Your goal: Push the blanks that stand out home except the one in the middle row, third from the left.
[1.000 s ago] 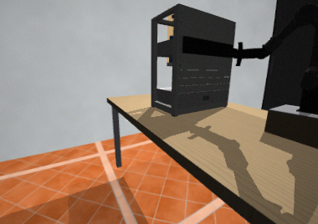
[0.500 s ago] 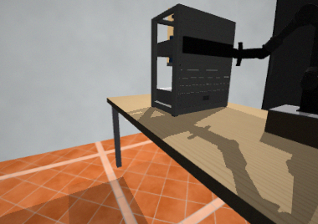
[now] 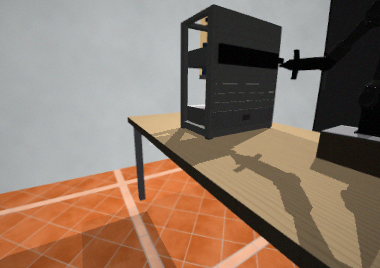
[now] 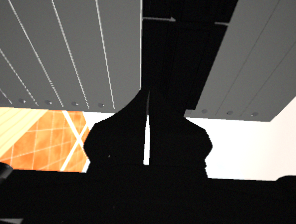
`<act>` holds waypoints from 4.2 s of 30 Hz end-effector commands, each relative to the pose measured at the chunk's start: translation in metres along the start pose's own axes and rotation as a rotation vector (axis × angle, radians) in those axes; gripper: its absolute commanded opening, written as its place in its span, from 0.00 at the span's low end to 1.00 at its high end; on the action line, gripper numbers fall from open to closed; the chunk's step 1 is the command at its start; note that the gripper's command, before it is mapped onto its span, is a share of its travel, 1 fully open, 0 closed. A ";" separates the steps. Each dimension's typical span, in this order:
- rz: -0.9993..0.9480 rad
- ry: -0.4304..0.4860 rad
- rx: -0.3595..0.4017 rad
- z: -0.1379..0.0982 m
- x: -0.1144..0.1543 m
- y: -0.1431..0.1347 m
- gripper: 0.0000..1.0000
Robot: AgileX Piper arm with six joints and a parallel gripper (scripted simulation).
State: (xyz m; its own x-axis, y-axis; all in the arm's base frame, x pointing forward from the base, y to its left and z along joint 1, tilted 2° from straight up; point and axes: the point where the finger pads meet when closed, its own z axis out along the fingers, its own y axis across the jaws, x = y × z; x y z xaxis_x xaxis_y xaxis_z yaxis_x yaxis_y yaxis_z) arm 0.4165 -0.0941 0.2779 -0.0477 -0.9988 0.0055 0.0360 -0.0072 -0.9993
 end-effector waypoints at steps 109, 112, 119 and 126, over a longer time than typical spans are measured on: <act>-0.001 -0.002 0.004 0.027 0.002 -0.032 0.00; -0.001 -0.002 0.004 0.028 0.002 -0.031 0.00; -0.001 -0.002 0.004 0.037 0.002 -0.031 0.00; -0.001 -0.002 0.004 0.037 0.002 -0.031 0.00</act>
State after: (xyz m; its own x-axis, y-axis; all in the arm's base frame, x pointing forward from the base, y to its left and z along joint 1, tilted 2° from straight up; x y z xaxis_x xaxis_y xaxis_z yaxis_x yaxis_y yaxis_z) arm 0.4504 -0.0967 0.3110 -0.0453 -0.9989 0.0071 0.0415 -0.0090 -0.9991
